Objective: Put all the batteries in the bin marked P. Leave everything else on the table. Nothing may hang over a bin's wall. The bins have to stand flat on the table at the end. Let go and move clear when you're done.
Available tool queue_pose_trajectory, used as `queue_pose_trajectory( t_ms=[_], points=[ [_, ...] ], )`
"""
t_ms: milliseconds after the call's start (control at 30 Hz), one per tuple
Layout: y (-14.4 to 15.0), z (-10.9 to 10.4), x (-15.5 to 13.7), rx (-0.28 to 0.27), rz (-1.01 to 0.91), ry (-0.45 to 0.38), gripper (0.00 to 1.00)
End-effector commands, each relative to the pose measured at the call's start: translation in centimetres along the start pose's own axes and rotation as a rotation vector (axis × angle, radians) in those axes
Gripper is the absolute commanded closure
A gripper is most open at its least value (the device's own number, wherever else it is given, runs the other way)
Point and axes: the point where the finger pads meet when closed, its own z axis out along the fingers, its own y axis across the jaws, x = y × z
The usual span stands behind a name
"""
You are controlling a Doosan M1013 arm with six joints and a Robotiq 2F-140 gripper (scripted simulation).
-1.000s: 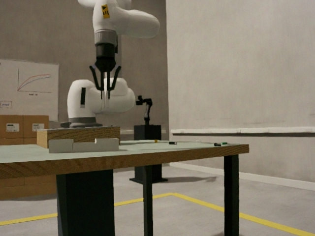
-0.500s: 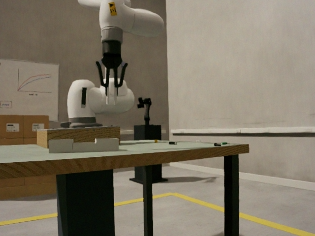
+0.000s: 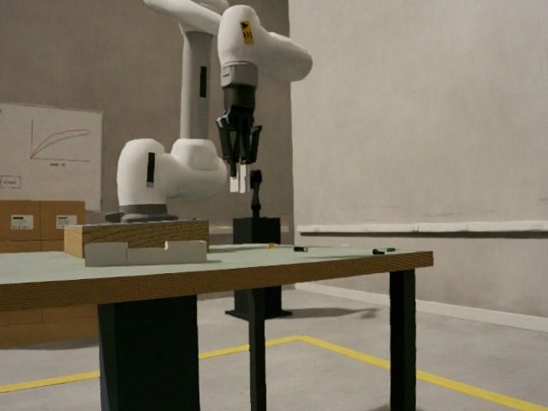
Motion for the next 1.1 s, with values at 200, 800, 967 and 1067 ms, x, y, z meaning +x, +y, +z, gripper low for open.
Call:
queue_pose_trajectory(
  t_ms=[200,800,967,1067],
  points=[
    [-7.0,1.5,3.2,0.0,-0.369,0.002,0.77],
    [-19.1,4.1,8.4,-0.007,-0.976,0.005,0.77],
    [-22.8,4.9,10.0,-0.008,-1.151,0.006,0.77],
    [-23.6,5.1,10.3,-0.008,-1.253,0.007,0.77]
  ],
)
